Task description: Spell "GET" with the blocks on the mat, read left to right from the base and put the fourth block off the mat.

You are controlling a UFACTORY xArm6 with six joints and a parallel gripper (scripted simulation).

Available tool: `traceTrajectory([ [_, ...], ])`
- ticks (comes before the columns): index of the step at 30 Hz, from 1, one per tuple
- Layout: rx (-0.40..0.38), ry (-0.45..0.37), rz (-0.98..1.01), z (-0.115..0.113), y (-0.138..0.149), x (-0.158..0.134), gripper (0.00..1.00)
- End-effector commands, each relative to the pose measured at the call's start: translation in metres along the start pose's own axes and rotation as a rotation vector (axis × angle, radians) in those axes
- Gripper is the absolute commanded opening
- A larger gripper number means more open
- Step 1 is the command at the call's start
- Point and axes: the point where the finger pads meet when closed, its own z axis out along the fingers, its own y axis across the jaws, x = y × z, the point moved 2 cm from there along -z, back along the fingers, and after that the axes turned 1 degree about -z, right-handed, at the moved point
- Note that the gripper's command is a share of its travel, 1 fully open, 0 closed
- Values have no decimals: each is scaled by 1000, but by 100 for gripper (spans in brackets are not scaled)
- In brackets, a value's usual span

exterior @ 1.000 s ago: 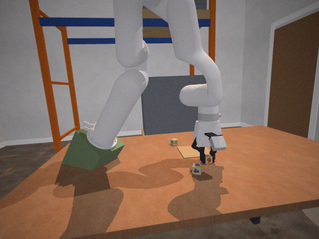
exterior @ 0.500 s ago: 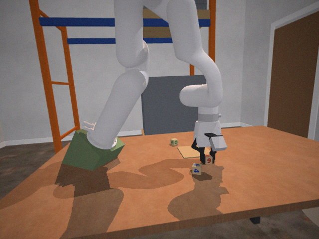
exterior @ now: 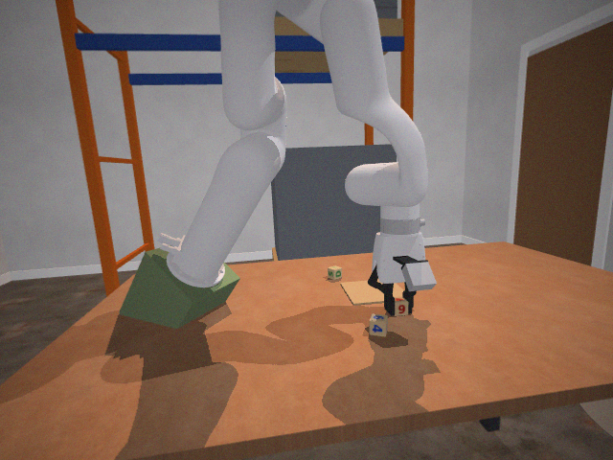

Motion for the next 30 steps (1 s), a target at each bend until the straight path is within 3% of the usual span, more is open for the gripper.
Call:
traceTrajectory([
  [1,3,0,0,-1,-1,0,27],
  [10,3,0,0,-1,-1,0,27],
  [25,3,0,0,-1,-1,0,47],
  [30,3,0,0,-1,-1,0,47],
])
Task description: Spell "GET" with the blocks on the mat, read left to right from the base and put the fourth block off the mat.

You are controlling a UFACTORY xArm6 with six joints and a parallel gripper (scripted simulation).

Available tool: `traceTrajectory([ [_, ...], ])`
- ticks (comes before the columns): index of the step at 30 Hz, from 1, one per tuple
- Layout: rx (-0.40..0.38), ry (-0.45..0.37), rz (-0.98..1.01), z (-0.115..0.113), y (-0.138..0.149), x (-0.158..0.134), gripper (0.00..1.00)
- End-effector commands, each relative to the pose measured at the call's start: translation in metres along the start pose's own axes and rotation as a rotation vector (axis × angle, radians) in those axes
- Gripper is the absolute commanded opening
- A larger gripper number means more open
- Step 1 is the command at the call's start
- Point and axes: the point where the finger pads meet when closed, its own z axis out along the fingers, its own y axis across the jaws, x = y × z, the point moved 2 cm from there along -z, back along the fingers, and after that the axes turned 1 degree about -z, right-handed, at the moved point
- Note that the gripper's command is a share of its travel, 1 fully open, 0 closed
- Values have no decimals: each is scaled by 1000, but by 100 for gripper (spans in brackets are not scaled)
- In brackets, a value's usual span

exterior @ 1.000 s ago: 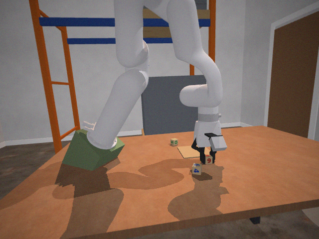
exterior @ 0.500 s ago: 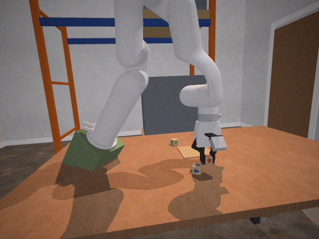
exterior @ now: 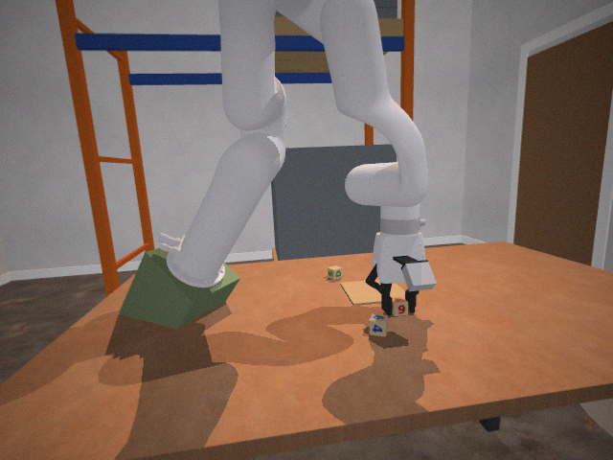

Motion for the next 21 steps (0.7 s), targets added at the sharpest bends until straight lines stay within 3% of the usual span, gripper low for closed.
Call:
traceTrajectory([
  [1,3,0,0,-1,-1,0,47],
  [12,3,0,0,-7,-1,0,47],
  [21,3,0,0,-49,-1,0,47],
])
